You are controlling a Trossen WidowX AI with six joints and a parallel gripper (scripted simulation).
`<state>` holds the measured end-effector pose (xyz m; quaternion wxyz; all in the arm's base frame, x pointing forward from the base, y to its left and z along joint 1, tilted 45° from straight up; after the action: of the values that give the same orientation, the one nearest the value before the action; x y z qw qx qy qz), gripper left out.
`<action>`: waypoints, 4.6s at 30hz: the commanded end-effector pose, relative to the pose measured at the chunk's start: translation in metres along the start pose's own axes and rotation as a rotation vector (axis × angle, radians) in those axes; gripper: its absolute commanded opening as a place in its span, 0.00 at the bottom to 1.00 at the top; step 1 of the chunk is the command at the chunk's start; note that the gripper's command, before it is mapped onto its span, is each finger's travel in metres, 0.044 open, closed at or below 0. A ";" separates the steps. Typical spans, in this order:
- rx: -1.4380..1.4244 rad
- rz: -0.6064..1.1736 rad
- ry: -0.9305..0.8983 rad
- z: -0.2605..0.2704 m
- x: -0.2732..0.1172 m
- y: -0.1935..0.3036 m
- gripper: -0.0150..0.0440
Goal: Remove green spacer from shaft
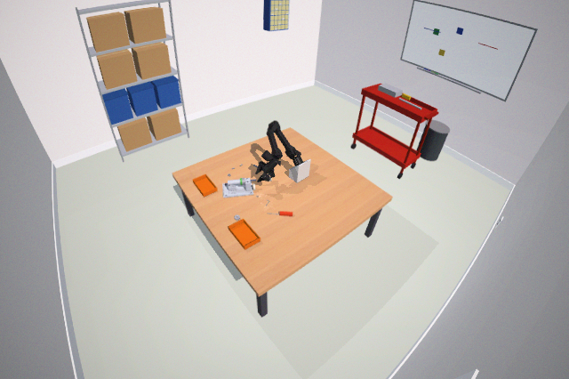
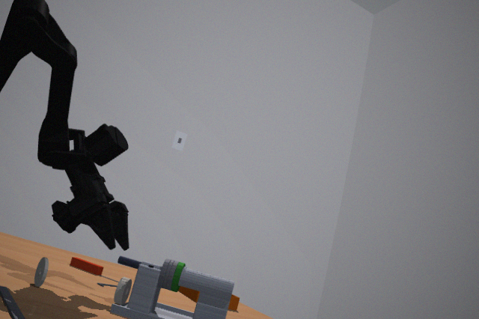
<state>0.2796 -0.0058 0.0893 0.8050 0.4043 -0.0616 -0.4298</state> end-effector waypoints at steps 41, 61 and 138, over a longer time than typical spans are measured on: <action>0.006 0.000 -0.005 0.002 0.042 -0.001 1.00; 0.006 0.000 -0.005 0.002 0.042 -0.001 1.00; 0.005 0.000 -0.005 0.001 0.053 -0.008 0.25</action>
<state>0.3105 -0.0491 0.0728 0.8037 0.4061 -0.0659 -0.4299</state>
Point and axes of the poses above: the point midway between the two fingers, 35 mm back from their tips, its own x axis out along the fingers, its own z axis across the jaws, y = z × x, the point moved 8 cm from there along -x, back along the fingers, and after that the axes turned 5 degrees about -x, right-handed, at the moved point
